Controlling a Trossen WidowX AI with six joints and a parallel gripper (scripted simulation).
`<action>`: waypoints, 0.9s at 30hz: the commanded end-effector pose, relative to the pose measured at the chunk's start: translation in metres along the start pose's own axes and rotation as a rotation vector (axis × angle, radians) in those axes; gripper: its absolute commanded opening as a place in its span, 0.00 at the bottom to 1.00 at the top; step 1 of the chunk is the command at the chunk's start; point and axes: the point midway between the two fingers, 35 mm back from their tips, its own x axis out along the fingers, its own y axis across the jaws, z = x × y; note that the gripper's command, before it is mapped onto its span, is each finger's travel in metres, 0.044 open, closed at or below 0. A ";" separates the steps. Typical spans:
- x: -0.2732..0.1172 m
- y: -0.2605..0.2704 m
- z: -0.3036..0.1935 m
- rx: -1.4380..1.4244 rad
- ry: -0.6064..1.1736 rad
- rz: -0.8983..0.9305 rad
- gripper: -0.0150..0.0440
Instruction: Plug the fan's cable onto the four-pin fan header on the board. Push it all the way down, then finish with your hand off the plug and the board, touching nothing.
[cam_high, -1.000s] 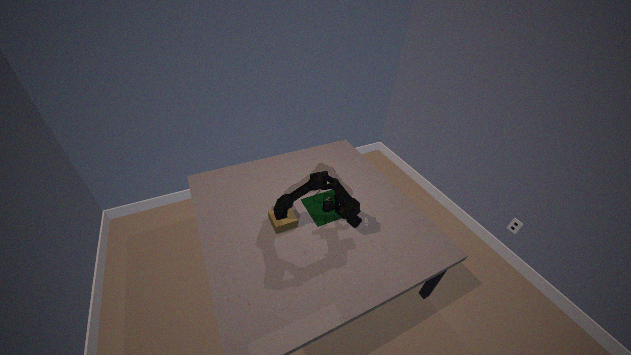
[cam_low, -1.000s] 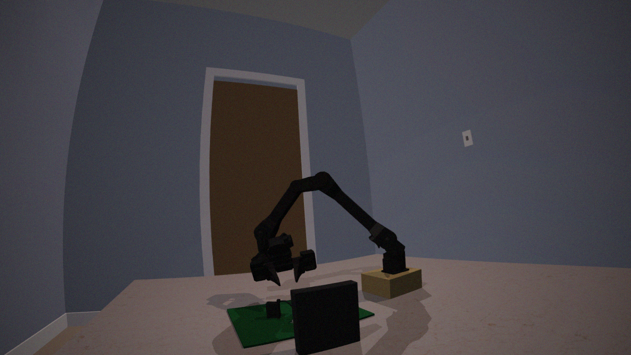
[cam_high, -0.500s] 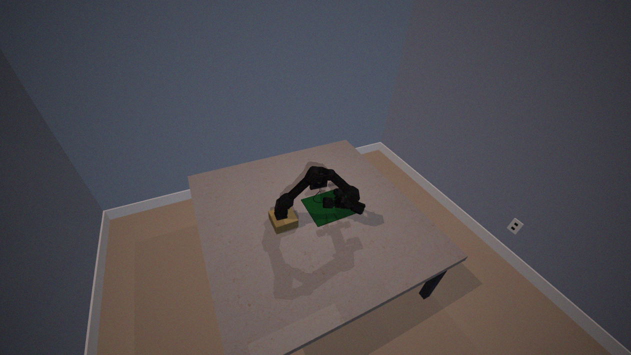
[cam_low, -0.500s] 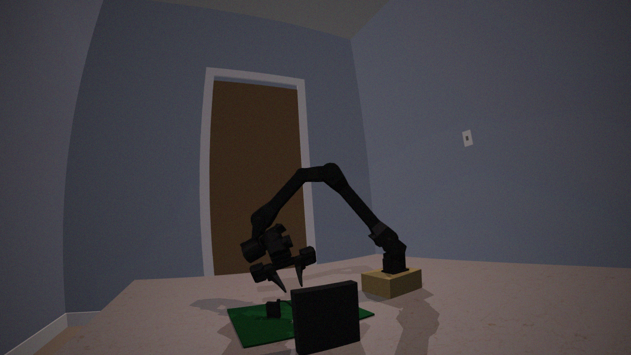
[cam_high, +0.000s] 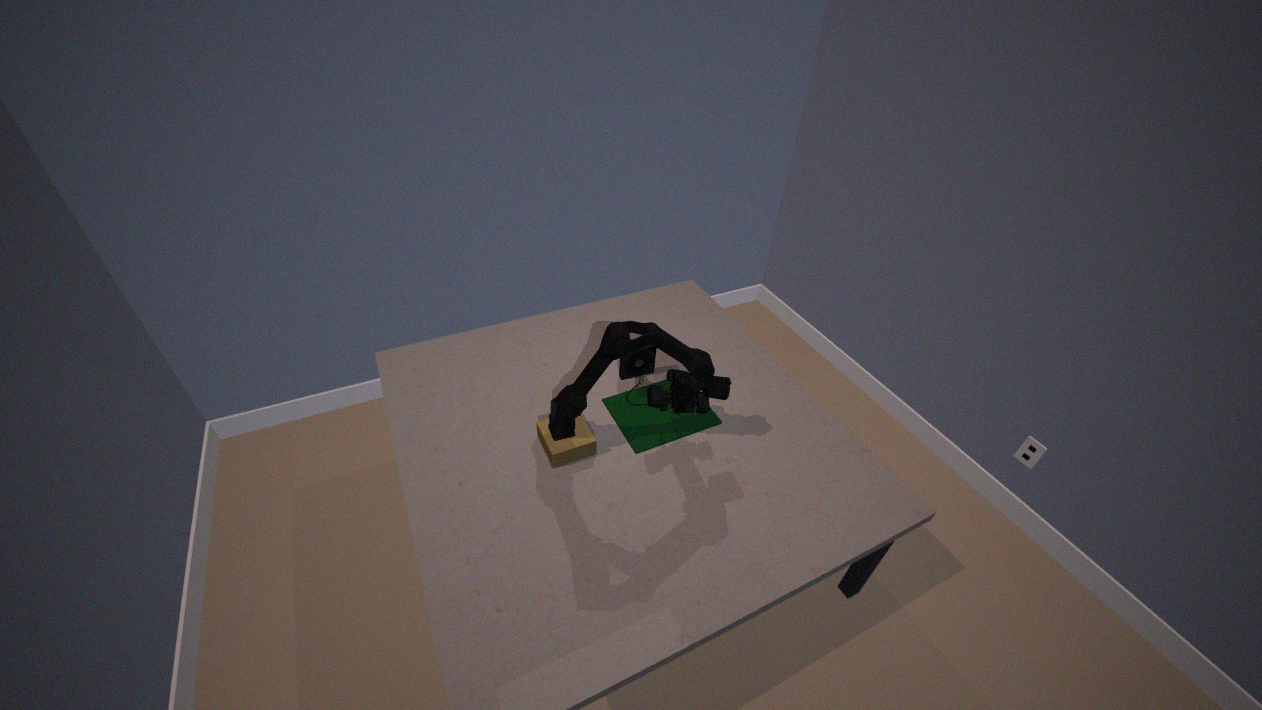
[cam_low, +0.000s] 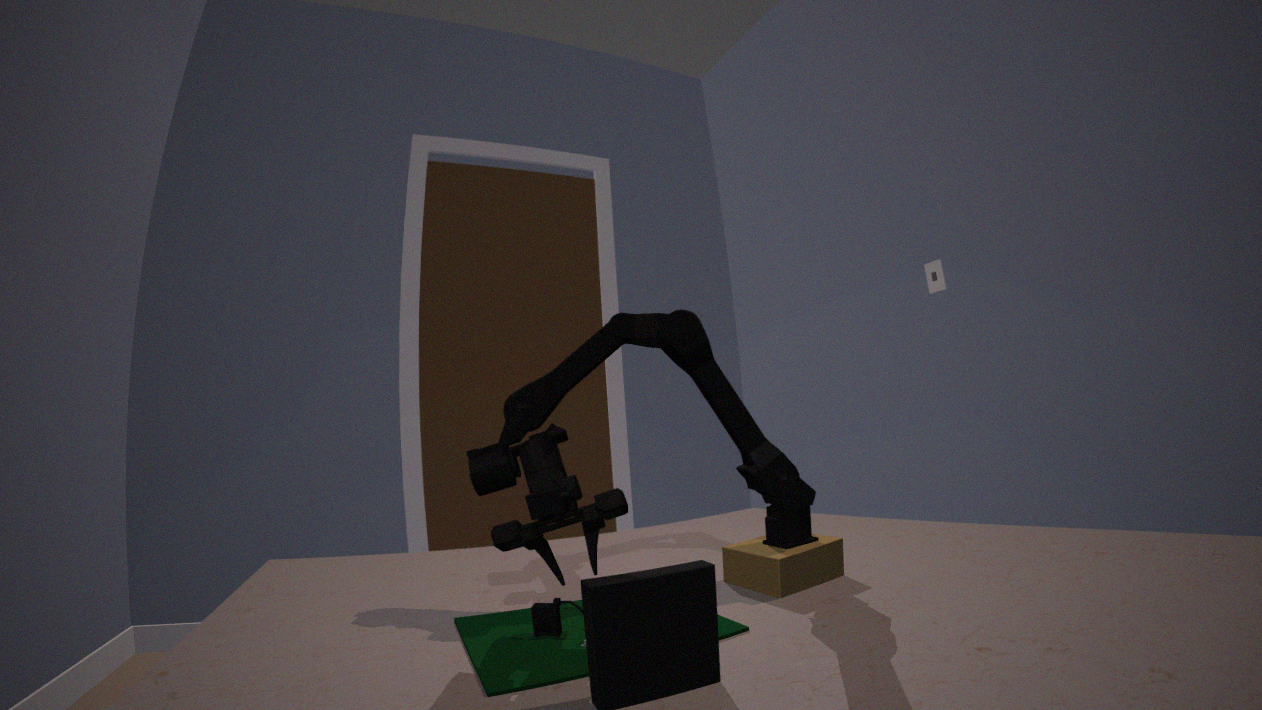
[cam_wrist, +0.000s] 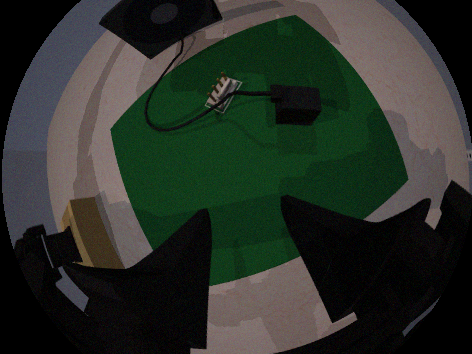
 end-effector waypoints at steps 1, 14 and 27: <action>-0.006 -0.003 0.002 0.039 0.101 -0.056 0.60; -0.030 -0.019 0.012 0.155 0.323 -0.273 0.60; -0.045 -0.022 0.042 0.609 0.240 -0.316 1.00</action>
